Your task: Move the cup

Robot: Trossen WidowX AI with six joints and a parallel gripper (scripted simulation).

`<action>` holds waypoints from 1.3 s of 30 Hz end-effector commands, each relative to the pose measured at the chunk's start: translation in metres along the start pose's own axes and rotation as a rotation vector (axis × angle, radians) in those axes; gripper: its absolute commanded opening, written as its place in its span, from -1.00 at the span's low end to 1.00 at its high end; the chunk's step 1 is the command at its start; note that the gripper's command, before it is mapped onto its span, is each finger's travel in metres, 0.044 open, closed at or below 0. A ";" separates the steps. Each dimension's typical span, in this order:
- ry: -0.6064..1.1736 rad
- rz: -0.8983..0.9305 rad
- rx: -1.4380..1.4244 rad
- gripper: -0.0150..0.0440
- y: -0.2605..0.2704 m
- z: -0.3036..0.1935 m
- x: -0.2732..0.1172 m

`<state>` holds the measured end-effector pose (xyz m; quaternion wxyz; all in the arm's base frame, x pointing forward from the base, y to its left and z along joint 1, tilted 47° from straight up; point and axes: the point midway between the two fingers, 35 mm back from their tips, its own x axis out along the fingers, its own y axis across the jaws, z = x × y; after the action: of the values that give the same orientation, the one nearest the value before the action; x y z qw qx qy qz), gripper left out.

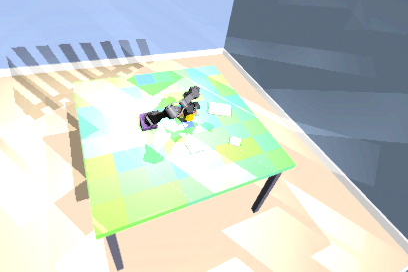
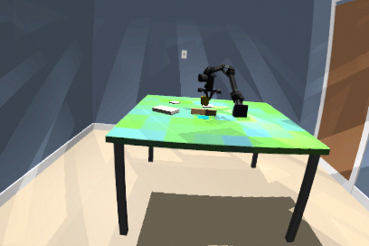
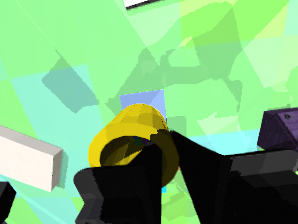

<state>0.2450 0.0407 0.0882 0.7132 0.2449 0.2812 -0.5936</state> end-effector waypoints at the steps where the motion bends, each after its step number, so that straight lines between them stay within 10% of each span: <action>1: 0.001 -0.003 0.003 -0.49 0.000 0.000 -0.012; 39: 0.003 -0.002 0.003 -0.49 0.005 -0.036 -0.012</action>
<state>0.2441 0.0685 0.0763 0.7141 0.2422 0.2813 -0.5935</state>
